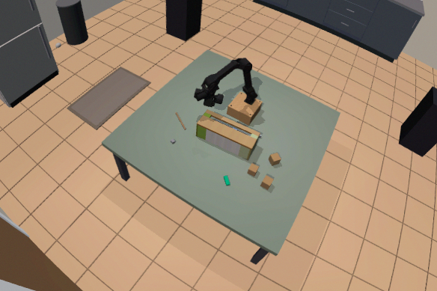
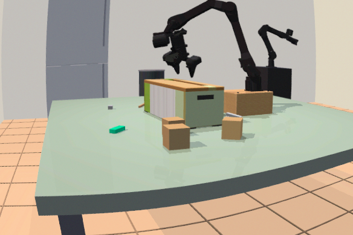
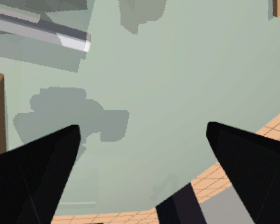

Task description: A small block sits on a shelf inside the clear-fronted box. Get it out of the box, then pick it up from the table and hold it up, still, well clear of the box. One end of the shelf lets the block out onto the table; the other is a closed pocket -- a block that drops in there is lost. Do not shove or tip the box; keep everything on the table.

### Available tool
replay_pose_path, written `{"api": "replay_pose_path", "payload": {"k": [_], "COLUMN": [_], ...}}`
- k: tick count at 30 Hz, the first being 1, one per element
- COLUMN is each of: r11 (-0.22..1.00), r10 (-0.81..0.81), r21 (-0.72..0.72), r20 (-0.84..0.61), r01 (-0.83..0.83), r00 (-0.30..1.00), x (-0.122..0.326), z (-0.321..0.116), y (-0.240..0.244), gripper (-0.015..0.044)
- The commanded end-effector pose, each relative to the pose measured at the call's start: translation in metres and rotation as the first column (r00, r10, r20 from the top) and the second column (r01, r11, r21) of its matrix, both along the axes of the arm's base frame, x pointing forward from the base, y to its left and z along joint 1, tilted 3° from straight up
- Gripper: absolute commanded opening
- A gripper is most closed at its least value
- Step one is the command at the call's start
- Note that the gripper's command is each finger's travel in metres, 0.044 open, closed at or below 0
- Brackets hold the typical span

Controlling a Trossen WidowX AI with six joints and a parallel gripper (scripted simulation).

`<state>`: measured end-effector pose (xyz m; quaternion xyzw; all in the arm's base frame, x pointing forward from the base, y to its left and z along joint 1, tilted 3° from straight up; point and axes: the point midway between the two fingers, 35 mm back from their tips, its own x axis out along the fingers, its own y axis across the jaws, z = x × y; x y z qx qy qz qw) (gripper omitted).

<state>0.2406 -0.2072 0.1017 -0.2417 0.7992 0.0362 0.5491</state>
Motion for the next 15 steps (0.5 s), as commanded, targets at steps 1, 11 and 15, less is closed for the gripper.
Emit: {"api": "replay_pose_path", "payload": {"k": [1, 11, 15], "r11": [0.965, 0.666, 0.477], "r10": [0.261, 0.744, 0.878], "r21": [0.042, 0.122, 0.155], "r20": [-0.016, -0.035, -0.039], "r01": [-0.260, -0.736, -0.865], "r00": [0.965, 0.667, 0.477], "x": [0.031, 0.051, 0.039], "z": [0.002, 0.005, 0.007], "y": [0.063, 0.208, 0.264], "gripper": [0.0400, 0.0400, 0.0400]}}
